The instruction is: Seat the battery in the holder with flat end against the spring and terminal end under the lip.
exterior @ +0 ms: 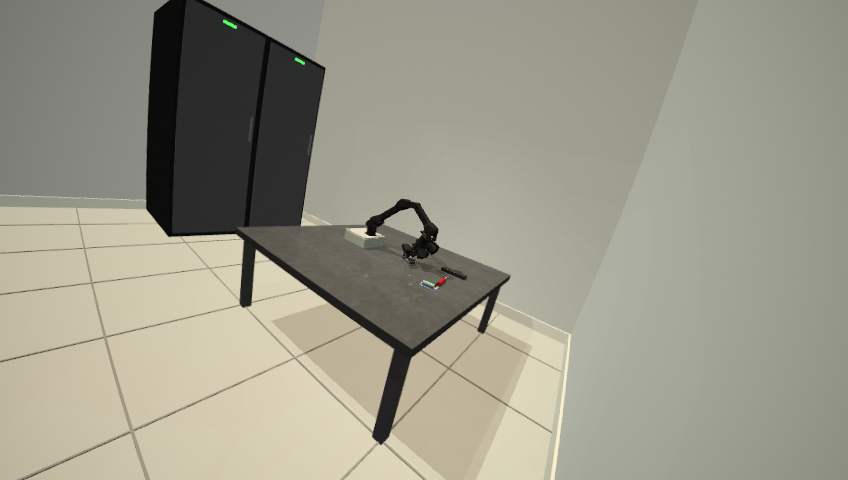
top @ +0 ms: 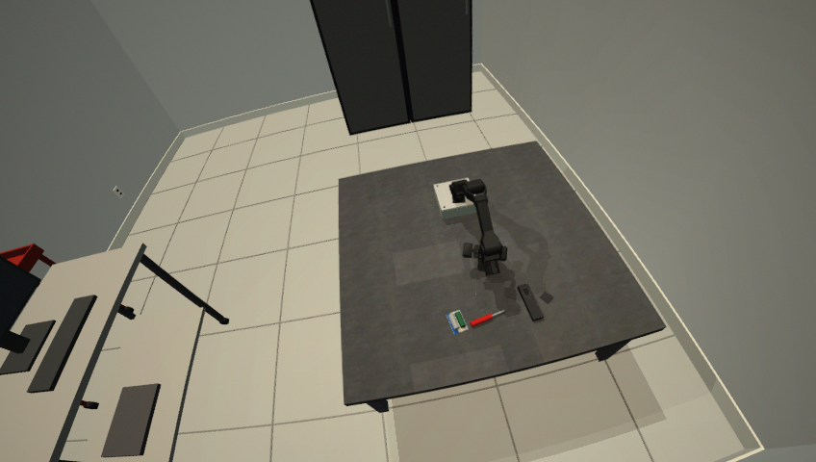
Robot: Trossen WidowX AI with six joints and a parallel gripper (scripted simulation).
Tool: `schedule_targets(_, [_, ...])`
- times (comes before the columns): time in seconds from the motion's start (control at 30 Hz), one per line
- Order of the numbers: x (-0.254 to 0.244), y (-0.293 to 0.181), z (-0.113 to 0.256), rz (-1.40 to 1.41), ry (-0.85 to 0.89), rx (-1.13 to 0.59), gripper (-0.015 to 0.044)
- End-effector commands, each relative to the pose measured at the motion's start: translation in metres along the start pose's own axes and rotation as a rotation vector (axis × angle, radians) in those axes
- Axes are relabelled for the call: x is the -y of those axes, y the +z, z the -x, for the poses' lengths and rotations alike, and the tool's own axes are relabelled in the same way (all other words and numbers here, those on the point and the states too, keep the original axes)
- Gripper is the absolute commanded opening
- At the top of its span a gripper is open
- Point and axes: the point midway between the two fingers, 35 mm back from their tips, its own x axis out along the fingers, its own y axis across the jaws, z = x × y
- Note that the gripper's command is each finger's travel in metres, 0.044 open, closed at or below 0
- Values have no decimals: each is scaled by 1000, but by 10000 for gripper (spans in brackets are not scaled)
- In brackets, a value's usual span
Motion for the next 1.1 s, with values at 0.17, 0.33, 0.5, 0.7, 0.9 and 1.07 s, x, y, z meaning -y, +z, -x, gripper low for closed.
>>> schedule_targets(0.17, [0,8,4,2,-3,29,79])
schedule_targets(0.33, [0,8,4,2,-4,29,79])
schedule_targets(0.5, [0,8,4,2,-4,32,79])
schedule_targets(0.7, [0,8,4,2,-4,32,79])
schedule_targets(0.9, [0,8,4,2,-4,36,79])
schedule_targets(1.07, [0,8,4,2,-6,52,79])
